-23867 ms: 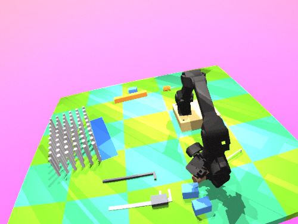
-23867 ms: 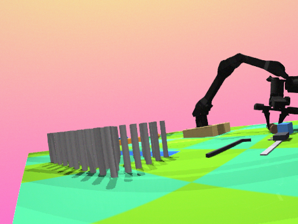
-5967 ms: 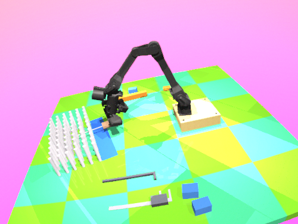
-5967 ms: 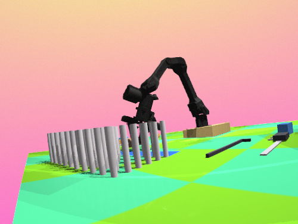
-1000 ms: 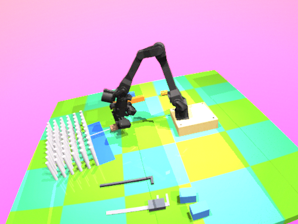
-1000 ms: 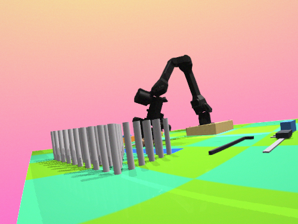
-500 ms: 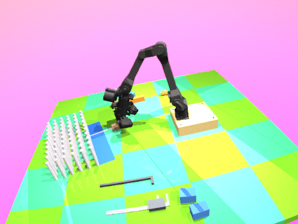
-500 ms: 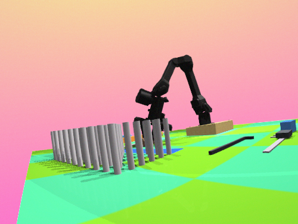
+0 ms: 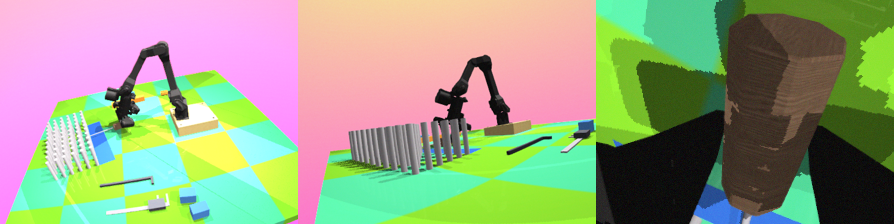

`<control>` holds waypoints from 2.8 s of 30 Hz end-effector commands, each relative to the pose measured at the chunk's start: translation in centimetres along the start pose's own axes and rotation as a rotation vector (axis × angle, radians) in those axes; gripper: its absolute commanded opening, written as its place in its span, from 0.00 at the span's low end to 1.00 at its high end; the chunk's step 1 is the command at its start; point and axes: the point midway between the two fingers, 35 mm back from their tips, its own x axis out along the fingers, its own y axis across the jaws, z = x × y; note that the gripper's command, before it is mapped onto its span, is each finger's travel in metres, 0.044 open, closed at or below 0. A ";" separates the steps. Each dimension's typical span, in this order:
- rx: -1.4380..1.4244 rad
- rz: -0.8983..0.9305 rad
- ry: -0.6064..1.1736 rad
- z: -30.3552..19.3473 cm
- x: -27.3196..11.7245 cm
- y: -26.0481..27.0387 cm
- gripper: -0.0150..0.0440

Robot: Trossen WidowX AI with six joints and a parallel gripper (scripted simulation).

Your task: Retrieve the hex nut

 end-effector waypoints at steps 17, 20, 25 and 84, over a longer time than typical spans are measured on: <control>-0.004 0.000 0.001 1.3 -0.4 0.0 0.25; -0.004 0.000 0.001 1.5 -0.5 0.0 0.25; -0.004 0.000 0.001 1.8 -0.6 0.0 0.25; 0.000 0.002 -0.001 3.0 -3.0 0.8 0.25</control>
